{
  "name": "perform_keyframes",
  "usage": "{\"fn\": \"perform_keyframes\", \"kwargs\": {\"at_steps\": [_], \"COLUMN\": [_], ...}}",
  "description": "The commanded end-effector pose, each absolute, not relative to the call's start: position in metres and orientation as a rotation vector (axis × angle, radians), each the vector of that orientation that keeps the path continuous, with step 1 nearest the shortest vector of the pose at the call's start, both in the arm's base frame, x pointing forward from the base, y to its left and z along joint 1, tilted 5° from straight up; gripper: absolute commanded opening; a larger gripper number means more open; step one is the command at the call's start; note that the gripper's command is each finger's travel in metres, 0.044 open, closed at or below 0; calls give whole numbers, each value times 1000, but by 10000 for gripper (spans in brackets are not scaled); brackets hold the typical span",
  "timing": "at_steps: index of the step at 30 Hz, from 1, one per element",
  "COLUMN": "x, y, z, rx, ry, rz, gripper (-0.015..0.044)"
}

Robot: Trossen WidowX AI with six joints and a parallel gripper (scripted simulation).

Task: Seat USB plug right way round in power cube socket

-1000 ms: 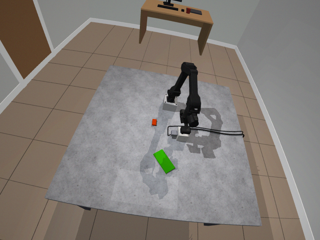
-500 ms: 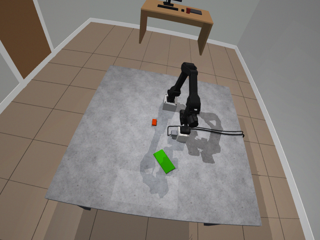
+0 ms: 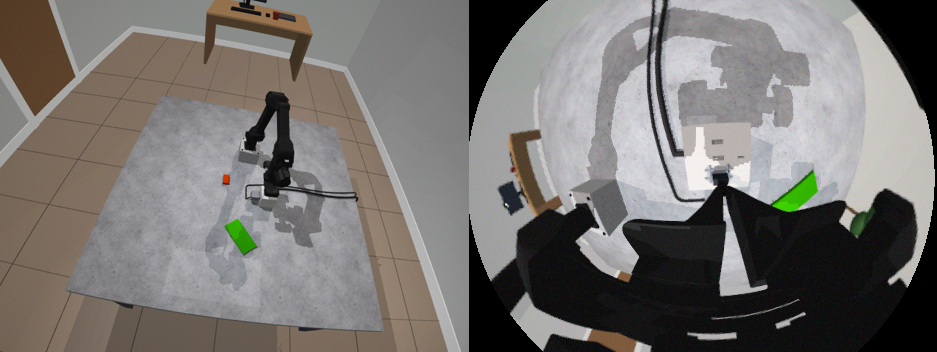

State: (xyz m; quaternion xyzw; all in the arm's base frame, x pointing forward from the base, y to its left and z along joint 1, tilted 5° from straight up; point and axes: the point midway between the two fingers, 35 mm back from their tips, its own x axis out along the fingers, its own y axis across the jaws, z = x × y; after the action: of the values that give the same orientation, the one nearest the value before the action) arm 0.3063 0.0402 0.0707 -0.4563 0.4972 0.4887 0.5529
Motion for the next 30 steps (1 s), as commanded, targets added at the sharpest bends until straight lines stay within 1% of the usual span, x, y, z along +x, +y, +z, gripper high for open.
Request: {"fn": "perform_keyframes", "kwargs": {"at_steps": [1,30], "x": [306,306], "y": [40,39], "z": [71,82], "rx": [-1079,-1079], "ry": [1175,1175], "rz": [1155,1155], "gripper": [0,0]}}
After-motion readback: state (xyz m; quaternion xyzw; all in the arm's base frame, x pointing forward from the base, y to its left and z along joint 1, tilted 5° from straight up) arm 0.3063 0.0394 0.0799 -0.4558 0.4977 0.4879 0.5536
